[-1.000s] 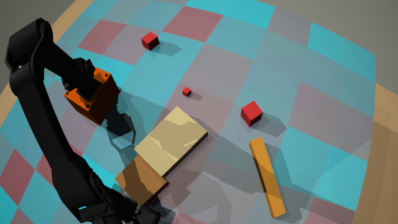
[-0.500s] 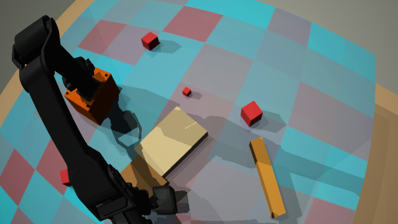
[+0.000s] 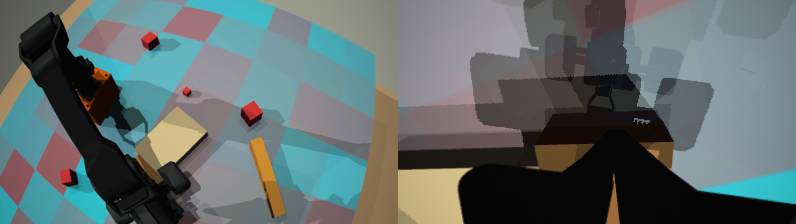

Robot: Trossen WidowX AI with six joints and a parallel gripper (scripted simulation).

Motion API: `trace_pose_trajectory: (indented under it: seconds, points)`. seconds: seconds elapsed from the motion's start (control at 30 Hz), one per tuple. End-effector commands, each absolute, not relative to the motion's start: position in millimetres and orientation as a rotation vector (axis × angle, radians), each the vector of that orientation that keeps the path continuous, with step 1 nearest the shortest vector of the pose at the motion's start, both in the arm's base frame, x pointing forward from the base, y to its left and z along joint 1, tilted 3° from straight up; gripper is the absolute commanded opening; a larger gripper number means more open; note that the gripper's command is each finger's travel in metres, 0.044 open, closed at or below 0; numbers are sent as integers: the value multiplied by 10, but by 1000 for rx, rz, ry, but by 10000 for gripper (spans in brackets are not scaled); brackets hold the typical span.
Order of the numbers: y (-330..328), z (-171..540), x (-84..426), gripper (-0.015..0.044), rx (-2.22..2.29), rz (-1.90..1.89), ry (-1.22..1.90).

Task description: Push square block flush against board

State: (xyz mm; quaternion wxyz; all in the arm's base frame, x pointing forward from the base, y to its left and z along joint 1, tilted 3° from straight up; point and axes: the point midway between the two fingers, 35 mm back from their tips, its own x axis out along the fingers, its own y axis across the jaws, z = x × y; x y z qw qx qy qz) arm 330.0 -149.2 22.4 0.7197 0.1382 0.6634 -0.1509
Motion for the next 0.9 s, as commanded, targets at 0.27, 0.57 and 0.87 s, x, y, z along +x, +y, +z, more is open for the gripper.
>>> trace_pose_trajectory:
  seconds: [0.27, 0.57, 0.87]
  points:
    - [-1429, -293, 3401, 0, 160, -203, 1485]
    - [-1419, -319, 3360, 0, 156, -199, 1486]
    - [-1394, -329, 3245, 0, 156, -199, 1487]
